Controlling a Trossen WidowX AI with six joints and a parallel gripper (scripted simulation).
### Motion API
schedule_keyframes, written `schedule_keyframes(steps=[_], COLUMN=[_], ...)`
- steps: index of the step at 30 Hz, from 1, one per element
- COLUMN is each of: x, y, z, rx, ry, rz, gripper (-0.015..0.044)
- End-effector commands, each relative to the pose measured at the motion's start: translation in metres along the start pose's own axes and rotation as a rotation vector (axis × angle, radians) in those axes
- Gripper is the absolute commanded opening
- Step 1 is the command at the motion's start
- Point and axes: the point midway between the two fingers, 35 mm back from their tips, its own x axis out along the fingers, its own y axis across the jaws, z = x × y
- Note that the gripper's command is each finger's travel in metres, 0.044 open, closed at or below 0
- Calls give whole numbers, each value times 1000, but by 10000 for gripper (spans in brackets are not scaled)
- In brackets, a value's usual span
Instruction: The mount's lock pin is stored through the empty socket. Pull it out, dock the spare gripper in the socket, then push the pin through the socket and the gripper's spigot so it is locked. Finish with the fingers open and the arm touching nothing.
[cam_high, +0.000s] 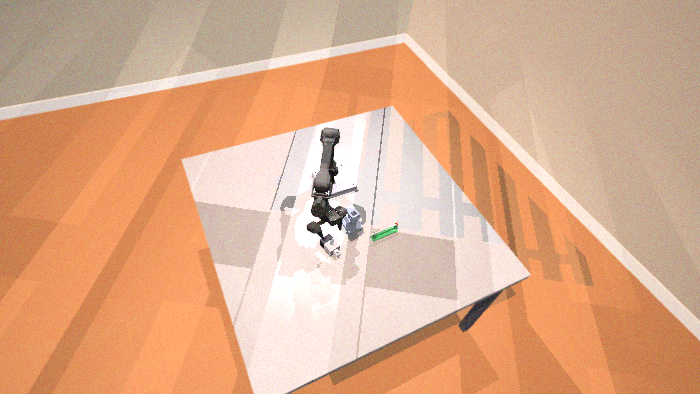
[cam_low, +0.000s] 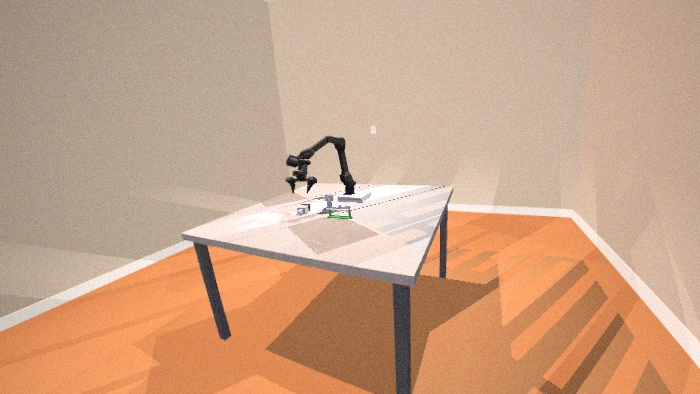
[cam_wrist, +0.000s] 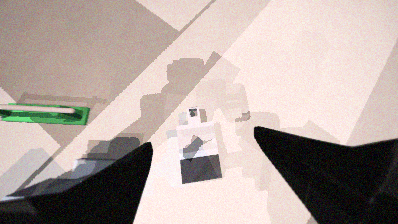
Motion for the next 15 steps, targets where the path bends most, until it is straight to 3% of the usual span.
schedule_keyframes(steps=[1, 7, 15], x=[21, 51, 59], y=[1, 4, 3], z=[-12, -29, -33], rx=[10, 10, 10], ry=[3, 4, 4], rz=[11, 11, 11], gripper=[440, 440, 440])
